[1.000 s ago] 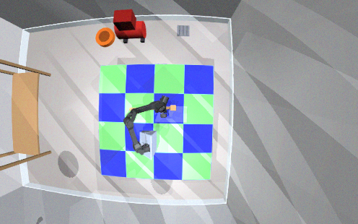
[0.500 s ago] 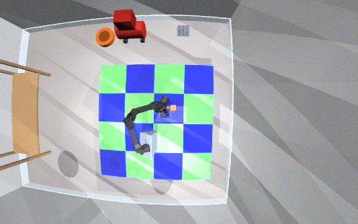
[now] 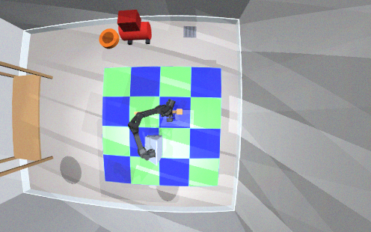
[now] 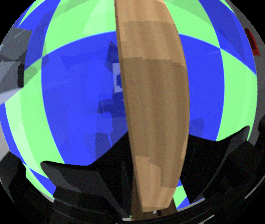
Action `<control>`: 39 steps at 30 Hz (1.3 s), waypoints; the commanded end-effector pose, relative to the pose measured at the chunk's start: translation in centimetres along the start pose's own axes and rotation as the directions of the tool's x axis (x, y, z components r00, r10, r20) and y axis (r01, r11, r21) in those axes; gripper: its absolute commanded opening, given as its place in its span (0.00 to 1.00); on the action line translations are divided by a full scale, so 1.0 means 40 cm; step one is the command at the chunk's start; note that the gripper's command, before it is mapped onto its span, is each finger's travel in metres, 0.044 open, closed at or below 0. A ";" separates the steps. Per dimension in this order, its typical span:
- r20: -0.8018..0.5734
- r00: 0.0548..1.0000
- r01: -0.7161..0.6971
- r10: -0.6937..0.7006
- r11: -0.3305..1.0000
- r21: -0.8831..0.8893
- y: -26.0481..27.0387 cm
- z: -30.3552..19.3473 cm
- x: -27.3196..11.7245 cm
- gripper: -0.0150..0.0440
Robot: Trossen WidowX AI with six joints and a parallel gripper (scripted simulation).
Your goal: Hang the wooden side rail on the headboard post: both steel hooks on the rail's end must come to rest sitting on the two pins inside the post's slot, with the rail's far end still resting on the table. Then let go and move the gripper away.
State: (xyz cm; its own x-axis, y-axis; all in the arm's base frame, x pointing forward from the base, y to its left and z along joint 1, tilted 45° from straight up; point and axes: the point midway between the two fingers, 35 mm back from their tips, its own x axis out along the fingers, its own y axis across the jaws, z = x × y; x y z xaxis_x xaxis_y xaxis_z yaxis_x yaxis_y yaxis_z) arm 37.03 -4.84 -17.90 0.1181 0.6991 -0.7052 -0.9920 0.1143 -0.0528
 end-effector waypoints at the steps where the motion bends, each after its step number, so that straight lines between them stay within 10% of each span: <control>1: -0.011 1.000 0.012 -0.012 1.000 0.003 -0.006 -0.011 -0.009 0.25; 39: -0.010 1.000 0.012 -0.012 1.000 0.003 -0.006 -0.011 0.007 0.25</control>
State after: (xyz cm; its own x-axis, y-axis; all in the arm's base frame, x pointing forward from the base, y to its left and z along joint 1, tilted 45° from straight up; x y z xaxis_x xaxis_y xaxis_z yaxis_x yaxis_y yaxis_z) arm 37.20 -4.46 -18.34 0.1210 0.6985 -0.7053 -0.9919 0.1136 -0.0576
